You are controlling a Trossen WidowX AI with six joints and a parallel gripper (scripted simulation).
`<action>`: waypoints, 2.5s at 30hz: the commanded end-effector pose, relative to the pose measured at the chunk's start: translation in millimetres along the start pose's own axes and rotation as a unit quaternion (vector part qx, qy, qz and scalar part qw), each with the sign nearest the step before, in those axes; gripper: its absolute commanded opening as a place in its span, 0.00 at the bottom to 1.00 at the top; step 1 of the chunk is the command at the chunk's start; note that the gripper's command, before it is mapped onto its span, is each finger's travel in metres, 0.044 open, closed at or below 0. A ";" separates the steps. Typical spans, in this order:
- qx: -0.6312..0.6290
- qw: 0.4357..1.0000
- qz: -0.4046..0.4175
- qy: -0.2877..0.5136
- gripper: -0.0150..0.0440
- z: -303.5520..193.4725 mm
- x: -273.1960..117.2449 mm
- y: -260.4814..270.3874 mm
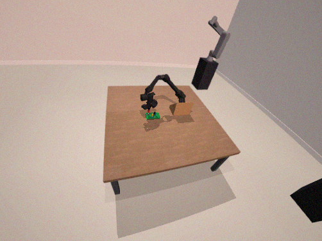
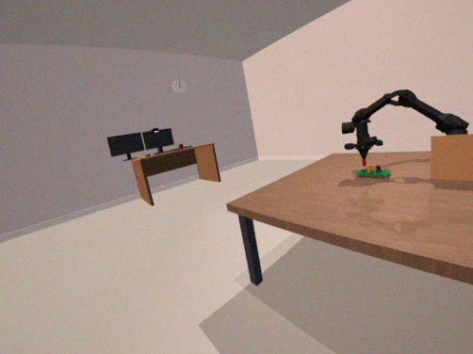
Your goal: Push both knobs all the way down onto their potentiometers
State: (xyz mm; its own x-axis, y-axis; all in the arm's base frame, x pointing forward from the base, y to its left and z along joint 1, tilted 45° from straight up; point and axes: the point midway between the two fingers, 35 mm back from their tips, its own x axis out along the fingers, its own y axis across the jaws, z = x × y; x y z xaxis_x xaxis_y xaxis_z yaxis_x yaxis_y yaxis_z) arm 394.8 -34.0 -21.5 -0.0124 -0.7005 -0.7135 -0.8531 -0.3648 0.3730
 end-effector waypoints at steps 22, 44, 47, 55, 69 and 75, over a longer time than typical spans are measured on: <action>-0.002 1.000 0.000 0.002 0.25 -0.4 7.1 -0.1; -0.002 1.000 0.000 0.002 0.25 -0.5 15.1 0.0; -0.002 1.000 0.000 0.002 0.25 -0.5 15.1 0.0; -0.002 1.000 0.000 0.002 0.25 -0.5 19.9 0.0; -0.002 1.000 0.000 0.002 0.25 -0.6 24.3 0.1; -0.002 1.000 0.000 0.002 0.25 -0.6 25.2 0.1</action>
State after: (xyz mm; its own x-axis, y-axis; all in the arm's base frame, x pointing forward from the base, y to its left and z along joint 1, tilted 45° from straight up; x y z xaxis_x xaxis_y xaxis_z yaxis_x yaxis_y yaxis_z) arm 392.8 -37.7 -29.5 0.0038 -0.7029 -0.7113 -0.8383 -0.3900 0.3810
